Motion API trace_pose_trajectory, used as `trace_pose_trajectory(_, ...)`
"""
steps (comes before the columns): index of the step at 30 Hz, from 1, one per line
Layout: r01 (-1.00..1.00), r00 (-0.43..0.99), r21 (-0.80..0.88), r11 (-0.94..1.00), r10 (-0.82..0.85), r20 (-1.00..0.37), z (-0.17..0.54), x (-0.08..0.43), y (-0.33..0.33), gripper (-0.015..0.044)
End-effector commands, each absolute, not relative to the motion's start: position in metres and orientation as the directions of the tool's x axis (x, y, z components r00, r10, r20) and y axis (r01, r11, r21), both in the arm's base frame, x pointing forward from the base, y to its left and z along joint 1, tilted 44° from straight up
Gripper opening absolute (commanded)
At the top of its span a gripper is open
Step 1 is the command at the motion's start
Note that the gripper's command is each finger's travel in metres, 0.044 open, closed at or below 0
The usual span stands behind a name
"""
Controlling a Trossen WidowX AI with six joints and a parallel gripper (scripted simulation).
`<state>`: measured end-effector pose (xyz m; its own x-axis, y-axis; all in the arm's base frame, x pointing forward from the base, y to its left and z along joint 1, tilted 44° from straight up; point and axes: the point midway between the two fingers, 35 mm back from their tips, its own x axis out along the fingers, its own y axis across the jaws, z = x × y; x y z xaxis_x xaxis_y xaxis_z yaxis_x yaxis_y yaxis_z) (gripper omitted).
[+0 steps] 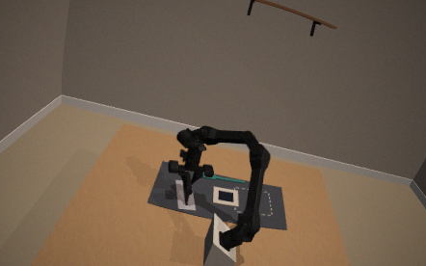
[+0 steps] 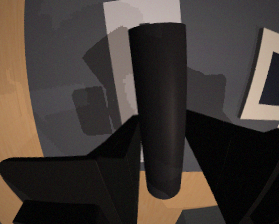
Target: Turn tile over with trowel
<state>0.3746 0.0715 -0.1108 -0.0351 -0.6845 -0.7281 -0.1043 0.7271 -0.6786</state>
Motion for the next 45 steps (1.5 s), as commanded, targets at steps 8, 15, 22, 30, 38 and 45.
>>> trace_pose_trajectory(8, -0.378, -0.036, -0.626, 0.682, -0.687, -0.726, -0.1114, 0.3737, 0.0706, 0.013)
trace_pose_trajectory(15, -0.563, -0.036, -0.553, 0.614, -0.687, -0.726, -0.1114, 0.3737, 0.0707, 0.013)
trace_pose_trajectory(22, -0.723, -0.036, -0.456, 0.52, -0.687, -0.726, -0.1114, 0.3737, 0.0707, 0.013)
trace_pose_trajectory(30, -0.863, -0.036, -0.324, 0.388, -0.687, -0.726, -0.1114, 0.3737, 0.0707, 0.013)
trace_pose_trajectory(38, -0.953, -0.036, -0.182, 0.243, -0.687, -0.726, -0.1114, 0.3737, 0.0707, 0.013)
trace_pose_trajectory(45, -0.964, -0.036, -0.156, 0.216, -0.687, -0.726, -0.1114, 0.3736, 0.0707, 0.013)
